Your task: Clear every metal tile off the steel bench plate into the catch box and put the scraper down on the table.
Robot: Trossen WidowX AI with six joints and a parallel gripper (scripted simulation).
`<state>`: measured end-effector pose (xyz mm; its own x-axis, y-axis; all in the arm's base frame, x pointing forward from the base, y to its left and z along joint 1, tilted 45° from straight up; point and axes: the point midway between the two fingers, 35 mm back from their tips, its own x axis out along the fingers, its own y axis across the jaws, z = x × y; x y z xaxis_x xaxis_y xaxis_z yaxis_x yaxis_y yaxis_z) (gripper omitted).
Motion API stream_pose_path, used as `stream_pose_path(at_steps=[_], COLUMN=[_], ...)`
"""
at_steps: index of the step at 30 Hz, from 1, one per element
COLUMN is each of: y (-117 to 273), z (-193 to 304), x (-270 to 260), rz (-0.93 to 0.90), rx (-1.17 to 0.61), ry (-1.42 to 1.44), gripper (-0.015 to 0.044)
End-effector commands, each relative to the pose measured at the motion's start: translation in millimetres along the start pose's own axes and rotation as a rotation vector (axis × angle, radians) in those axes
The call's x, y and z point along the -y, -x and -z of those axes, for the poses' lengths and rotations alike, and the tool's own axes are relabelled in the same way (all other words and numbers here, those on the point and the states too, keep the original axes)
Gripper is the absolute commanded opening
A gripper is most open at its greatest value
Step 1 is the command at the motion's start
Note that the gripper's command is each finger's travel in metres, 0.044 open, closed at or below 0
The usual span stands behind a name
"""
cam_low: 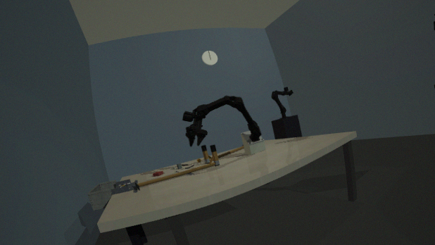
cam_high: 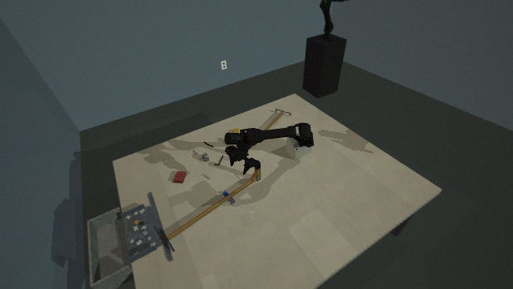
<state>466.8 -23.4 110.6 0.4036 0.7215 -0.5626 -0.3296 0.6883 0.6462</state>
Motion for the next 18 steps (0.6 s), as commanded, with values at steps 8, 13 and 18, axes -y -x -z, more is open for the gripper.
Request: stream_pose_path(at_steps=[8, 13, 18], y=[21, 29, 37], z=[19, 28, 38], x=[-2, -3, -4], rz=[0.005, 0.01, 0.015], rx=[0.037, 0.054, 0.069], ry=[-0.019, -0.029, -0.041], gripper=[0.044, 0.044, 0.044])
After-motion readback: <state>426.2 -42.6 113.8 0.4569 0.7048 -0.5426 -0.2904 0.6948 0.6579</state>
